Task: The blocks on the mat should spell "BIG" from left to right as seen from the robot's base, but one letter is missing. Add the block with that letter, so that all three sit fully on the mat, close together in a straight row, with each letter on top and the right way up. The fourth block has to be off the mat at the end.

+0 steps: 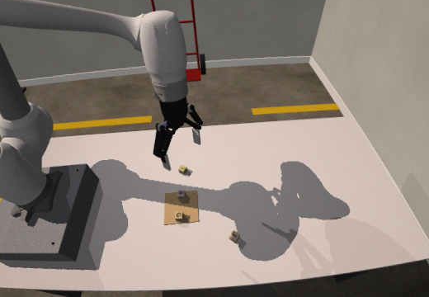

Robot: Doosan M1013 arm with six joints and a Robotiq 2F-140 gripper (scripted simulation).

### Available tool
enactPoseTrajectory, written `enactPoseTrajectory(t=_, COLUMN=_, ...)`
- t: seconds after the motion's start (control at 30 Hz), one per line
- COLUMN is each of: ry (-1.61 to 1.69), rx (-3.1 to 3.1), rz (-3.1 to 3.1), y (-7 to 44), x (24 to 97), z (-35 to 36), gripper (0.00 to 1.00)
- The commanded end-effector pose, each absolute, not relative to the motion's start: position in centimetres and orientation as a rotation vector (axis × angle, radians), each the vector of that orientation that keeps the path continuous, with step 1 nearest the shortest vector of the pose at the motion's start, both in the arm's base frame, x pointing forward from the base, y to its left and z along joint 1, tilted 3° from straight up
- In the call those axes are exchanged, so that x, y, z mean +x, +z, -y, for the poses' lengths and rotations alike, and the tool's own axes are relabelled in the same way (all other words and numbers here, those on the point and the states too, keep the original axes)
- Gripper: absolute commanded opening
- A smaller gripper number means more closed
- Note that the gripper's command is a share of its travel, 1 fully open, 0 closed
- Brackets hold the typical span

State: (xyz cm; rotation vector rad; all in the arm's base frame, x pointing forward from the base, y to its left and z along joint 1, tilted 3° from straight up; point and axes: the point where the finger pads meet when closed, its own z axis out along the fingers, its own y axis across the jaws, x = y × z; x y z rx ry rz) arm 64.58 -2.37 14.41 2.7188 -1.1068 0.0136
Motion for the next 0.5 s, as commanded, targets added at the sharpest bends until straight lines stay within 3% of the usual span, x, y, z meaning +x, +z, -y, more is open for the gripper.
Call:
enactPoseTrajectory(t=0.0, ry=0.051, rx=2.606, rz=1.267, y=11.5, x=64.2, z=2.6, gripper=1.0)
enactPoseTrajectory(t=0.47, ry=0.13, rx=2.388, rz=1.553, y=5.8, x=62.9, z=3.0, gripper=1.0)
